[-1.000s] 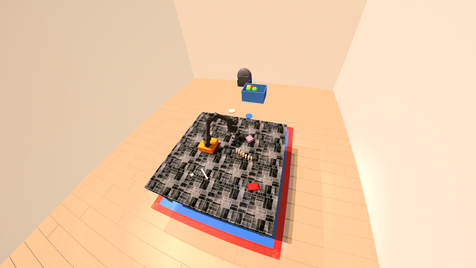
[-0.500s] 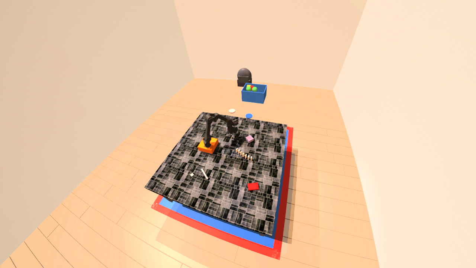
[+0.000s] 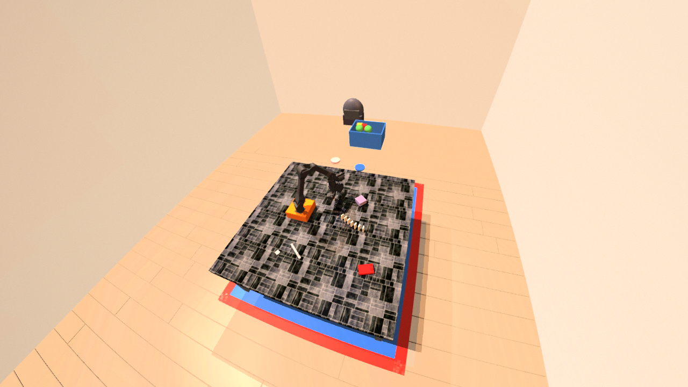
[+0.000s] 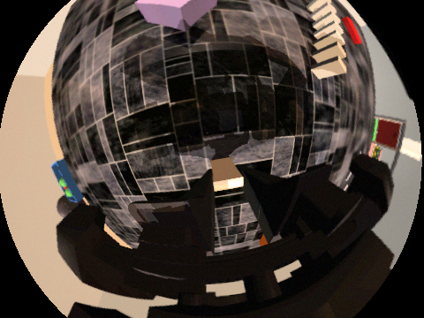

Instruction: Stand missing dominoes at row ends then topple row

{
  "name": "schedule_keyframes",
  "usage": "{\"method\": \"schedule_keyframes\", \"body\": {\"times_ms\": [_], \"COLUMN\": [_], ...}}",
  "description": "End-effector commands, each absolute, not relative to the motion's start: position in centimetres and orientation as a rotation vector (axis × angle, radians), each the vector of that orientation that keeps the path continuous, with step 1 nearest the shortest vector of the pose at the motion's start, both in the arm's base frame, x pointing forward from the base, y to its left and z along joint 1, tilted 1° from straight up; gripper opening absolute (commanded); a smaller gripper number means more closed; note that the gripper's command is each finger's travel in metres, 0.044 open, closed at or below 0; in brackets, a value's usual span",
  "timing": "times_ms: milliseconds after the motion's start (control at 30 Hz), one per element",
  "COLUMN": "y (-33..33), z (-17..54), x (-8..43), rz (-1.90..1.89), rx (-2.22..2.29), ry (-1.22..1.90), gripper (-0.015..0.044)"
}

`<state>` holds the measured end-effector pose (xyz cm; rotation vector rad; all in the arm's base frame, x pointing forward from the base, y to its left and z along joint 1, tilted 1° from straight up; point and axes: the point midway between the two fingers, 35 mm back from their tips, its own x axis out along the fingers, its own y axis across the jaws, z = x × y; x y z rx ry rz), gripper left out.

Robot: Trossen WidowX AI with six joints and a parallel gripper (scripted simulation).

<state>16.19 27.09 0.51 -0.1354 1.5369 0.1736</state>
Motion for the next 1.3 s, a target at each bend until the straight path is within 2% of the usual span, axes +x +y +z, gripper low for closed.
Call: {"method": "schedule_keyframes", "body": {"times_ms": [0, 200, 267, 500, 933, 1267], "y": [27.5, 27.0, 26.7, 26.2, 12.6, 11.9], "z": [2.7, 12.7, 13.9, 14.0, 14.0, 12.1], "x": [16.4, 16.1, 15.9, 16.7, 28.8, 29.6], "rz": [0.176, 0.176, 0.176, 0.158, -0.195, -0.212], "rx": [-0.129, -0.133, -0.133, -0.116, 0.231, 0.249], "ry": [1.538, 1.535, 1.535, 1.536, 1.526, 1.523], "gripper": [0.0107, 0.0107, 0.0107, 0.0107, 0.0107, 0.0107]}}
